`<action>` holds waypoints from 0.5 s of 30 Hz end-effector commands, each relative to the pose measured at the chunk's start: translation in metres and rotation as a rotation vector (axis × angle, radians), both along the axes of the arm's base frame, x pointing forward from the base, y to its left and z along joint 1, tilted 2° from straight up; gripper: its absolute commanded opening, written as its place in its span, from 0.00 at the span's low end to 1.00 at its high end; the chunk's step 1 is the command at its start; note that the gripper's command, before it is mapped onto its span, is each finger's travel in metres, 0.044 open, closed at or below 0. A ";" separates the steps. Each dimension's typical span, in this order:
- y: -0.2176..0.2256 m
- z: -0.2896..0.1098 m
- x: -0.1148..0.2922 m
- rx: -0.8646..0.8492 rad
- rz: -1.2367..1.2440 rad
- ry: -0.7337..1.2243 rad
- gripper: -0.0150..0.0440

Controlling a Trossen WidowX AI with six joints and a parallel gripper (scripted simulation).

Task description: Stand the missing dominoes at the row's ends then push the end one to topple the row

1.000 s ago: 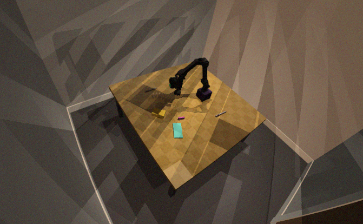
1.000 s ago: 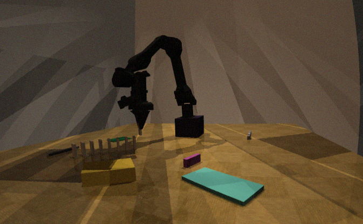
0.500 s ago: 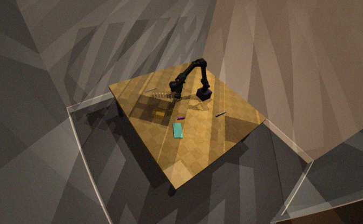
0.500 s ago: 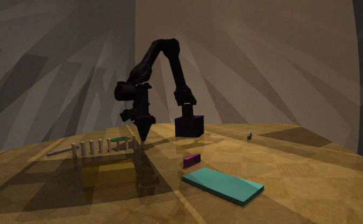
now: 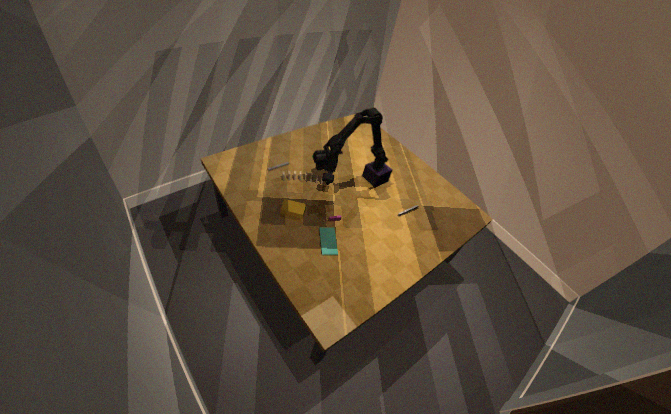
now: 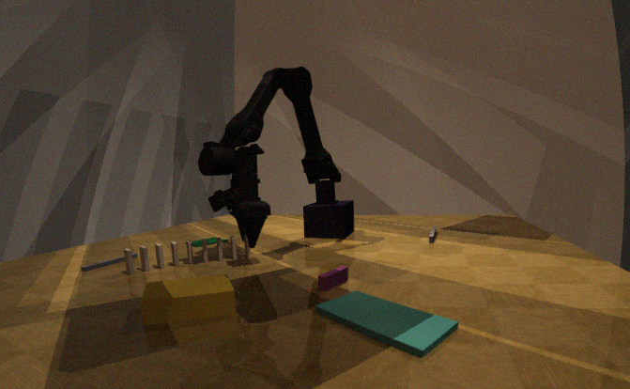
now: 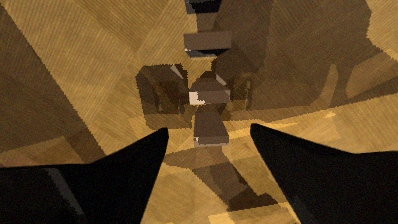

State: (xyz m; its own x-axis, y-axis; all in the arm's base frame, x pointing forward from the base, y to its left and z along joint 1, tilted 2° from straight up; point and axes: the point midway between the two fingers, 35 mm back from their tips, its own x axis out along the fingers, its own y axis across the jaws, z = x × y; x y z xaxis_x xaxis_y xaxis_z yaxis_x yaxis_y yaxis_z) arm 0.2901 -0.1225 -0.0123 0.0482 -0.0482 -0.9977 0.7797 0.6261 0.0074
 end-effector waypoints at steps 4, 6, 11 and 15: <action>0.000 0.002 0.001 0.004 0.002 -0.003 1.00; 0.000 0.022 0.004 0.003 0.001 -0.003 1.00; 0.003 0.108 0.000 0.000 0.001 -0.002 1.00; 0.006 0.132 -0.006 0.000 0.000 -0.001 1.00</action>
